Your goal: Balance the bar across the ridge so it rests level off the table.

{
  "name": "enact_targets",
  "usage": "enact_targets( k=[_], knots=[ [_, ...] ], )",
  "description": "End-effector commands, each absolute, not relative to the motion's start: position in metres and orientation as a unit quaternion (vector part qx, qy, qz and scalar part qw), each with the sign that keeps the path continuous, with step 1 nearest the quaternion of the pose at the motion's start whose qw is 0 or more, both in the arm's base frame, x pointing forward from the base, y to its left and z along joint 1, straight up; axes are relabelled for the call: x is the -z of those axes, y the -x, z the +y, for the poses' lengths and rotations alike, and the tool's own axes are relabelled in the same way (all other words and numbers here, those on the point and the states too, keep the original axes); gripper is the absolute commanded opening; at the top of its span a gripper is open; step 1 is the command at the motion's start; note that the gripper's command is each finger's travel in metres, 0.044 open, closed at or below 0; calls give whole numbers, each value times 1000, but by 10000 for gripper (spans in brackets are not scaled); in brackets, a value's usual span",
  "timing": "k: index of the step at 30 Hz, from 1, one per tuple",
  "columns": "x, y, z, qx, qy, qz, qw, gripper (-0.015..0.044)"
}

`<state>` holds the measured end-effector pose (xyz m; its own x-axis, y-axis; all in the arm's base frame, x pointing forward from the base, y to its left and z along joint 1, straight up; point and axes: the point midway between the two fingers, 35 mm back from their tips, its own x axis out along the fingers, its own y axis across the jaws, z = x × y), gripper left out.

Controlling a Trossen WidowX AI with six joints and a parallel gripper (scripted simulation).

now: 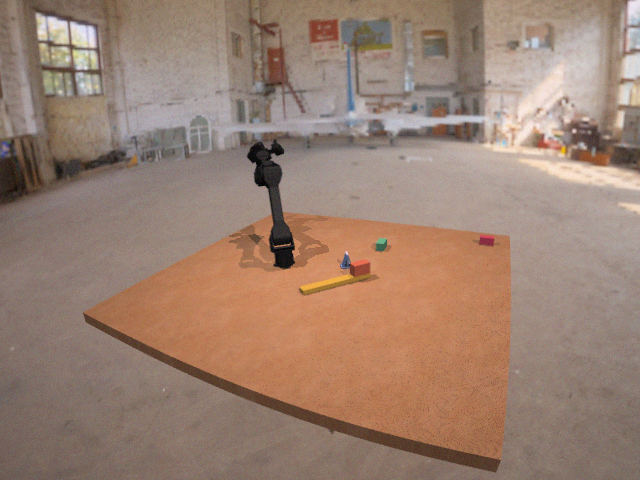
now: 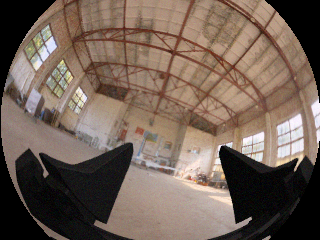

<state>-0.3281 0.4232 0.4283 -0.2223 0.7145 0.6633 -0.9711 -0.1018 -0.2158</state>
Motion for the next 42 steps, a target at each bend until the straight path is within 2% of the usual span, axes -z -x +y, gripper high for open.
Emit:
enact_targets(
  k=[1,3,4,27,42],
  knots=[
    [-428,328,424,-714,-202,-318,590,374],
    [-428,324,427,-714,-199,-316,592,321],
    [-428,321,430,-714,-197,-315,594,315],
    [-399,174,529,-702,-125,-206,670,315],
    [-386,66,552,-657,-78,-154,734,315]
  ],
)
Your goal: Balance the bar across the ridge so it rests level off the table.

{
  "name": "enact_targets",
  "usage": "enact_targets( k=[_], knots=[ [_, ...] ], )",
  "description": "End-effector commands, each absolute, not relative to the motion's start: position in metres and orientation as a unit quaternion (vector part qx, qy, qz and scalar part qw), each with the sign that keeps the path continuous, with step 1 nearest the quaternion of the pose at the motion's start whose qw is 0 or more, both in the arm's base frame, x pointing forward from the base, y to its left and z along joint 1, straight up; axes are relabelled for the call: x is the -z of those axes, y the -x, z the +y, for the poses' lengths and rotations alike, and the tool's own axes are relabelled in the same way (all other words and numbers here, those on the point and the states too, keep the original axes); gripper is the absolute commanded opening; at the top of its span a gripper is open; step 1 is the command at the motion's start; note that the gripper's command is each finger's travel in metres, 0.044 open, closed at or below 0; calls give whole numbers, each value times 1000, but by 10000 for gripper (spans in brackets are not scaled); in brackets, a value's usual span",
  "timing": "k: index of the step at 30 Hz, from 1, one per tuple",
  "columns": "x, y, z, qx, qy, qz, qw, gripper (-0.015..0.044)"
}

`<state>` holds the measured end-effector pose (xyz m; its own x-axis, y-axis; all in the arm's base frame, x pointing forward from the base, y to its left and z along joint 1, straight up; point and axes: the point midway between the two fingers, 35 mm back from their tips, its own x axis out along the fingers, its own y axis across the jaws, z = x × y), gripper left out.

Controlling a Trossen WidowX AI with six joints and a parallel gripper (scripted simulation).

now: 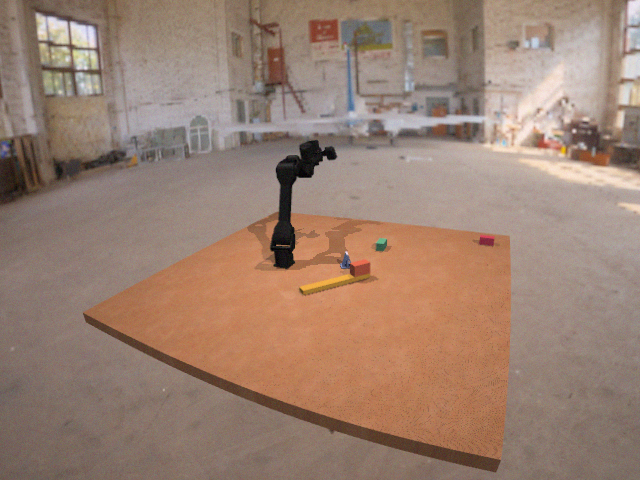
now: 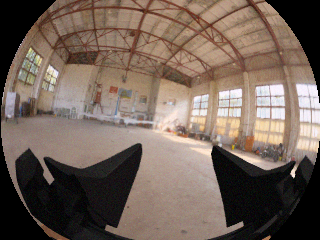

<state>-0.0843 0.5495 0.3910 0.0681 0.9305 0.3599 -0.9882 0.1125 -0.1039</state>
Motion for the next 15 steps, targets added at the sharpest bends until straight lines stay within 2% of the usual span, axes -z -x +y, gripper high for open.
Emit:
enact_targets(
  k=[1,15],
  knots=[
    [-384,58,553,-654,-75,-146,738,315],
    [-362,-43,553,-604,-73,-55,791,315]
  ],
)
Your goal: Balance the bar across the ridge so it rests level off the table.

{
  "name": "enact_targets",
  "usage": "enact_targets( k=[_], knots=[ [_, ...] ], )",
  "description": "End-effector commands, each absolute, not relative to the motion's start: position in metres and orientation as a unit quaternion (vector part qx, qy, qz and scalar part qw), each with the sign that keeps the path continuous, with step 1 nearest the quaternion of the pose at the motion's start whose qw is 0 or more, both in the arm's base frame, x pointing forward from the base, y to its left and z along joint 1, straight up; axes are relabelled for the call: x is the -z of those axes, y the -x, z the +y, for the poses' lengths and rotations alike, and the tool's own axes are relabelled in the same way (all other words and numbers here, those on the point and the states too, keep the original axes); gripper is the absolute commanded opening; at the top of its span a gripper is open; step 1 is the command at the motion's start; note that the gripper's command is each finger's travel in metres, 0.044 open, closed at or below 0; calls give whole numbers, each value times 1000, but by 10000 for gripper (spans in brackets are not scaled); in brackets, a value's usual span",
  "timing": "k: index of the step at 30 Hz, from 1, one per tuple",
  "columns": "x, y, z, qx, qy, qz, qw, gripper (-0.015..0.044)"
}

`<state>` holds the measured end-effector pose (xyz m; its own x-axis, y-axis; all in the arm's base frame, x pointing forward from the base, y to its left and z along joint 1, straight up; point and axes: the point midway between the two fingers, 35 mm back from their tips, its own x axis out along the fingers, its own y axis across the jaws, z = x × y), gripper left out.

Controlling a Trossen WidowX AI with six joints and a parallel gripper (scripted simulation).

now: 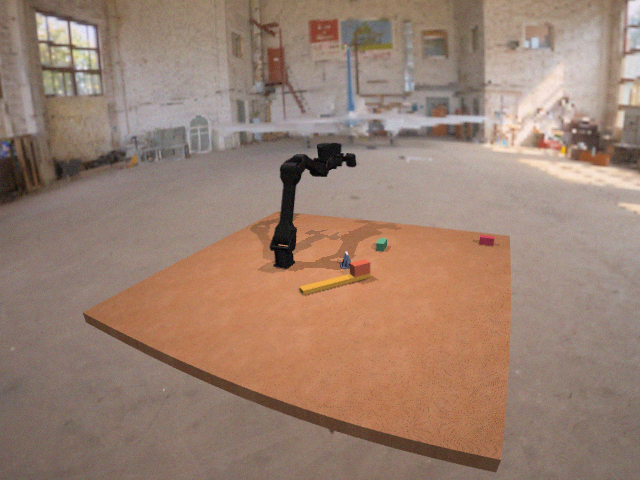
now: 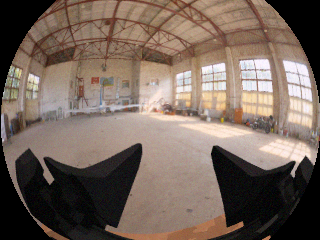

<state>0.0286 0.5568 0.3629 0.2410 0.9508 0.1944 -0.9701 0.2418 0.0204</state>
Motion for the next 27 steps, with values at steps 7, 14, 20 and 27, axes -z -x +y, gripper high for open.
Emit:
enact_targets(
  k=[7,14,20,27],
  knots=[
    [-349,-96,544,-573,-78,-3,816,315],
    [-335,-149,529,-535,-88,49,839,315],
    [-320,-192,510,-497,-100,99,856,315],
    [-303,-240,482,-443,-122,157,874,315]
  ],
)
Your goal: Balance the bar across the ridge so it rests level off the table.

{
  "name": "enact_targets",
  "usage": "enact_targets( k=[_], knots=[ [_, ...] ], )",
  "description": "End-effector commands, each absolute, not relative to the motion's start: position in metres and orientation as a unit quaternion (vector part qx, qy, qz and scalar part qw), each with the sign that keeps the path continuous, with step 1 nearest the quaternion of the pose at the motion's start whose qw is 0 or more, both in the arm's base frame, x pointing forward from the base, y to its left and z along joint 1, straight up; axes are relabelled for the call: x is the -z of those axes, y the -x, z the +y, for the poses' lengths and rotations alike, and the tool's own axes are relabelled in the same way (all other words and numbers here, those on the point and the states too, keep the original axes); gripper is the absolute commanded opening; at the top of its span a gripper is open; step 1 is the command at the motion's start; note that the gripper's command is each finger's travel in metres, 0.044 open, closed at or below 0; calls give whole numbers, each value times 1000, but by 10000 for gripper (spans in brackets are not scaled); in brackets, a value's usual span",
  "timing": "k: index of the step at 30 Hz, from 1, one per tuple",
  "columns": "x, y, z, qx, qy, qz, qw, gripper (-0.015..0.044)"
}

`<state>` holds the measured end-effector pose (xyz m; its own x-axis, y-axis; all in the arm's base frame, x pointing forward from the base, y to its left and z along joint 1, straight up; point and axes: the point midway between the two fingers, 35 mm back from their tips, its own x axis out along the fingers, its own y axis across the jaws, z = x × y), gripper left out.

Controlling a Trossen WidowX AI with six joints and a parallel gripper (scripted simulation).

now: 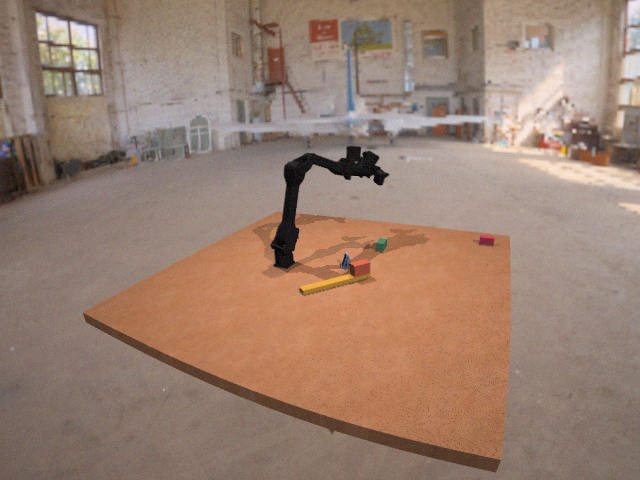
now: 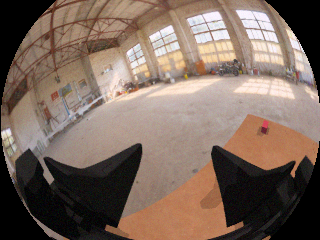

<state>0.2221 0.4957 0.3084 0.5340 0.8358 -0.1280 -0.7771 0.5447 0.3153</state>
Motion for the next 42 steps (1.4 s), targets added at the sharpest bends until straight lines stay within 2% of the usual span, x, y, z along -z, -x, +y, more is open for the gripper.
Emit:
enact_targets(
  k=[1,22,42],
  knots=[
    [-300,-246,477,-435,-126,165,876,315],
    [-249,-355,359,-230,-227,314,893,315],
    [-207,-403,221,7,-357,404,842,315]
  ],
)
